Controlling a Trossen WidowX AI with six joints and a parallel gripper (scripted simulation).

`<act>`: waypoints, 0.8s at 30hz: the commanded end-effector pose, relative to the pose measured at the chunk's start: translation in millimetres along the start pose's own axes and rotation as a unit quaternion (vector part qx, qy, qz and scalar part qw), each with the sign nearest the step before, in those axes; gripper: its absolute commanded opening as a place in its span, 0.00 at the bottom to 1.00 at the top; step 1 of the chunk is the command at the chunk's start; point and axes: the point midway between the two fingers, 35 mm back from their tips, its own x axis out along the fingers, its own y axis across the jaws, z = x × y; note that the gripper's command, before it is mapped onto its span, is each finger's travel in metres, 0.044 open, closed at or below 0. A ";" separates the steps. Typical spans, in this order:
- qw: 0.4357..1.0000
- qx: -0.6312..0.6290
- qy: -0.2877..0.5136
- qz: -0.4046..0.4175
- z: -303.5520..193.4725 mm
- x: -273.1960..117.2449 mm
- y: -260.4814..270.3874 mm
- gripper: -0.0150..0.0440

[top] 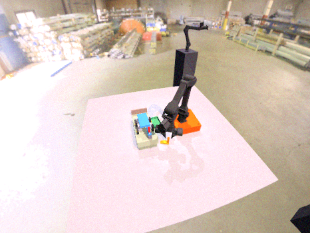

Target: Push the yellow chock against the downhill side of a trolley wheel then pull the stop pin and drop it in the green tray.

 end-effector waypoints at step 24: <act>1.000 0.003 -0.004 0.000 2.6 34.6 -0.4 0.58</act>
